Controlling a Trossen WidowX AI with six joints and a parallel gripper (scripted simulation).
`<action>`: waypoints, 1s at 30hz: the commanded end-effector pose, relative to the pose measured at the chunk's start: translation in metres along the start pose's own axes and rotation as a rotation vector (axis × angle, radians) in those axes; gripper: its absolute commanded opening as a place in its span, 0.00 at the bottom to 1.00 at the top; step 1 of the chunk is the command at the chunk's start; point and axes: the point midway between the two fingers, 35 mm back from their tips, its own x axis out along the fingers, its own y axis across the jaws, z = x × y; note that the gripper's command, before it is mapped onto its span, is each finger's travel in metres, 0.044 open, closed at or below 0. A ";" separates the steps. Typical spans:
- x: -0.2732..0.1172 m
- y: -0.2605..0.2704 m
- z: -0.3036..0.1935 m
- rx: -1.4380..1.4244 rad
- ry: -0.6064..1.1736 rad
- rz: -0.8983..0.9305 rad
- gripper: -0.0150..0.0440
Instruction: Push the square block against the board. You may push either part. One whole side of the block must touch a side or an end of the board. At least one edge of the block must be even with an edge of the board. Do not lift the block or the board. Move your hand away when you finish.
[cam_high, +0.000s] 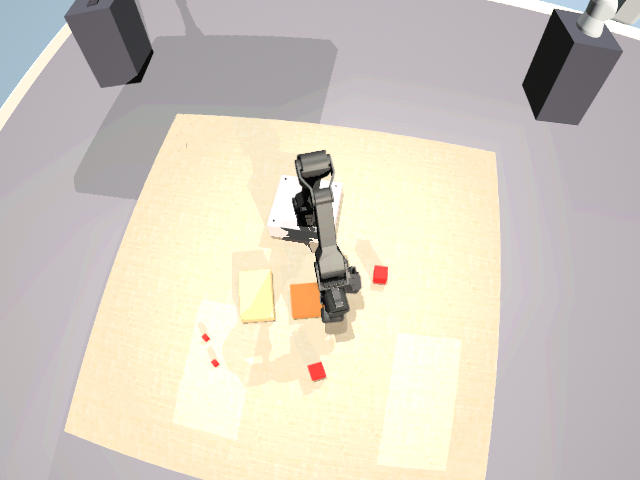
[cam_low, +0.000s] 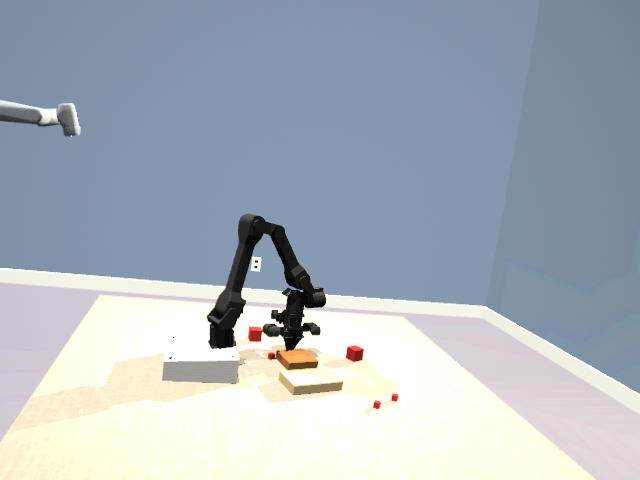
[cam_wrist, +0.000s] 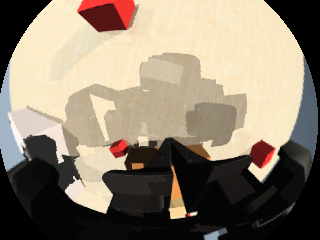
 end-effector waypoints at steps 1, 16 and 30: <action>0.000 0.000 -0.004 -0.001 0.005 -0.002 0.25; 0.000 0.000 -0.015 -0.001 0.006 -0.001 0.25; 0.000 0.000 -0.025 -0.001 0.007 -0.001 0.25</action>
